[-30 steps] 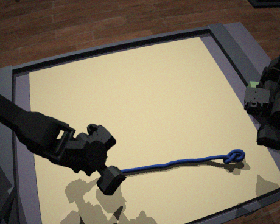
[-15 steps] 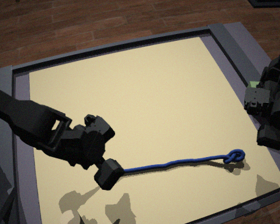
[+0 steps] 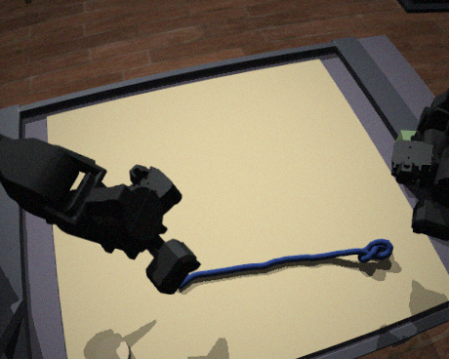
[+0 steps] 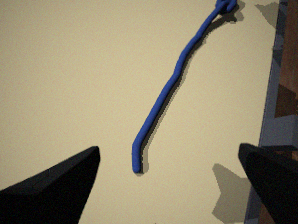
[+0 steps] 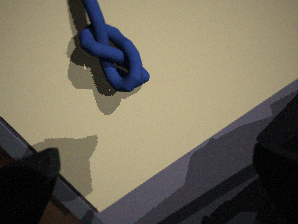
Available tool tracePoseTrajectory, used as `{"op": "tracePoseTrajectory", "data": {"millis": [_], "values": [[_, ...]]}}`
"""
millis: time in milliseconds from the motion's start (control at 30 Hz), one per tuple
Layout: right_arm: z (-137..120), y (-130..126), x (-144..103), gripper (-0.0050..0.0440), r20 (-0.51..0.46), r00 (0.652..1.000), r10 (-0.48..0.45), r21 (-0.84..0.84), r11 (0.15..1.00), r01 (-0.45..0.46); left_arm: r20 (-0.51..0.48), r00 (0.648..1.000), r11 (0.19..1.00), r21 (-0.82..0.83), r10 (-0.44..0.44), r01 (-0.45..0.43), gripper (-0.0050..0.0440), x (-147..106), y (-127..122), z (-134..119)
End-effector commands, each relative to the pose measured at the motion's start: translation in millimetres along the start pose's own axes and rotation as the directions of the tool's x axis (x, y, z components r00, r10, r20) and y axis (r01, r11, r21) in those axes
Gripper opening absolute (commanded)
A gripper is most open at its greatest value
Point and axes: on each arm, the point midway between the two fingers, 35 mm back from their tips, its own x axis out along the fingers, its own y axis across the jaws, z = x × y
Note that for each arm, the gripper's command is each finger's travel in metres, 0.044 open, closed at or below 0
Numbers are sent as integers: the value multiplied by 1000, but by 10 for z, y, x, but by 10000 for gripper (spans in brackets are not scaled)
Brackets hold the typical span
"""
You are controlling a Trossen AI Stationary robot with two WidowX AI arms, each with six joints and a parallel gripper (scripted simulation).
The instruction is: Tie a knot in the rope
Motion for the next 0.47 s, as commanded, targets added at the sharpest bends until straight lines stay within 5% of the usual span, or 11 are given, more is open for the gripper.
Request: {"op": "tracePoseTrajectory", "data": {"millis": [0,200,433], "values": [[-4,17,-50,440,-1,1000,19,-2,1000,-19,17,999,999,-13,-29,29,440,-138,-55,88],[102,-49,-110,440,0,1000,18,69,997,-18,17,999,999,-13,-29,29,440,-138,-55,88],[589,-554,-446,440,1,1000,9,470,883,-8,17,999,999,-13,-29,29,440,-138,-55,88]]}}
